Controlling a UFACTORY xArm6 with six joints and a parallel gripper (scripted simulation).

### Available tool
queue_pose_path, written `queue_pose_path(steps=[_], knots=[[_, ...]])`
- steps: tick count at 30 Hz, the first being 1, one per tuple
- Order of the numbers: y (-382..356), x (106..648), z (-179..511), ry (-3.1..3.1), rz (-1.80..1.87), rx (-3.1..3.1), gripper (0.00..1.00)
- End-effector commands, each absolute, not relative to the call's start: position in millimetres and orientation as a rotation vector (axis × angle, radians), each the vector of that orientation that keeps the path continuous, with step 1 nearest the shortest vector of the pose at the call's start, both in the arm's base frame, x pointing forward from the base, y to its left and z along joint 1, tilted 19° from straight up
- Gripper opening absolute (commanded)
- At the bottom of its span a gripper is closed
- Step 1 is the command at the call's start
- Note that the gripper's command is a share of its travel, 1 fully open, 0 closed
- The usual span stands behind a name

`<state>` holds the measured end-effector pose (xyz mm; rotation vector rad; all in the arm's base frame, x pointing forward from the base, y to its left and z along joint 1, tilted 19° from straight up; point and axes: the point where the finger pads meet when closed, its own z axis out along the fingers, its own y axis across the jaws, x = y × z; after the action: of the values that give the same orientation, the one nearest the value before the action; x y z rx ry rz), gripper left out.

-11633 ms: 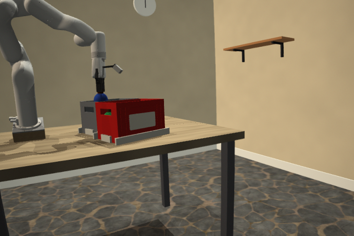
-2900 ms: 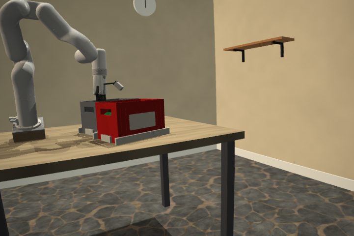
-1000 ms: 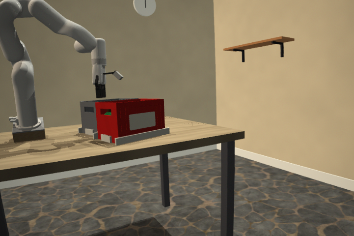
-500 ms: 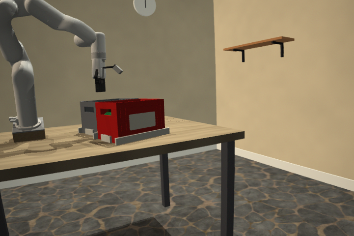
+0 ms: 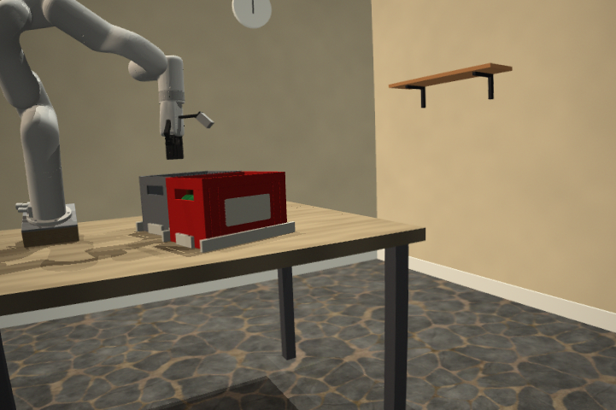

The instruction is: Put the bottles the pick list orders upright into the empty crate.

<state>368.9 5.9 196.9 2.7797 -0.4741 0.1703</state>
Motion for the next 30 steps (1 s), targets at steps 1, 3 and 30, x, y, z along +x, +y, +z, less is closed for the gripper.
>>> queue_pose_path(steps=[1, 3, 30], knots=[[6.3, 369.9, 198.3, -0.474, 0.176, 2.781, 0.65], [6.3, 369.9, 198.3, -0.474, 0.176, 2.781, 0.65], [-16.8, 385.8, 207.4, -0.474, 0.176, 2.781, 0.65]])
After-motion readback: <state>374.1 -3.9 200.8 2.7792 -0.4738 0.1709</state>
